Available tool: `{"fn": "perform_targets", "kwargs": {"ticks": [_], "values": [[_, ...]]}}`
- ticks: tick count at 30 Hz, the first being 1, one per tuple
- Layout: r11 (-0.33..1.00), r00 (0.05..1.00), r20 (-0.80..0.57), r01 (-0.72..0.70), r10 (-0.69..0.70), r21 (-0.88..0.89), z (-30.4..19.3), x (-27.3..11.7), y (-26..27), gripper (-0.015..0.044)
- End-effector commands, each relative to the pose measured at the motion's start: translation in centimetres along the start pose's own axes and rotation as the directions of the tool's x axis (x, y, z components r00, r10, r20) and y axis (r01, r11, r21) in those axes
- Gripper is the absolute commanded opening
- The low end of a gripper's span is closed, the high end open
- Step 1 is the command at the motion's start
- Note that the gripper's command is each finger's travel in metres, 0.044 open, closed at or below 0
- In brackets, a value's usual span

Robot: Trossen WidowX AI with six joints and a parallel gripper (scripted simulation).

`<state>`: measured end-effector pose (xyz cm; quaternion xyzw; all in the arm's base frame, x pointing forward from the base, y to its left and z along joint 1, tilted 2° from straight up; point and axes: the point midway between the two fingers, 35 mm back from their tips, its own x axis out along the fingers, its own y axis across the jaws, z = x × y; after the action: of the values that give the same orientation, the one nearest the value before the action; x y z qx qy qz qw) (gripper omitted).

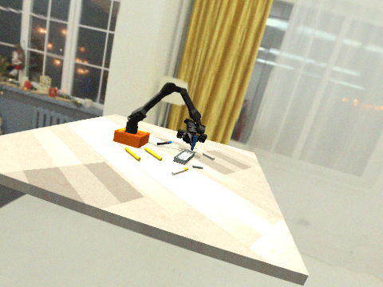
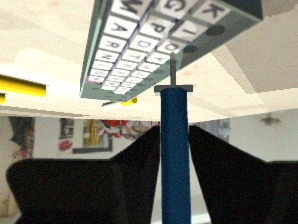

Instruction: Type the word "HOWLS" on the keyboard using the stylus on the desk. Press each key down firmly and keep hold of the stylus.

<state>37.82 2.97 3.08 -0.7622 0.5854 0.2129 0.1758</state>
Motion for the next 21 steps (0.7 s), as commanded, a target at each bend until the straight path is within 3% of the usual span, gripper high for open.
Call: {"fn": "perform_targets", "kwargs": {"ticks": [1,21], "values": [[1.000,1.000,-0.003,0.000,0.000,0.003,0.17,0.11,0.01,0.0081],[1.000,1.000,-0.003,0.000,0.000,0.003,0.60,0.36,0.01,0.0081]]}}
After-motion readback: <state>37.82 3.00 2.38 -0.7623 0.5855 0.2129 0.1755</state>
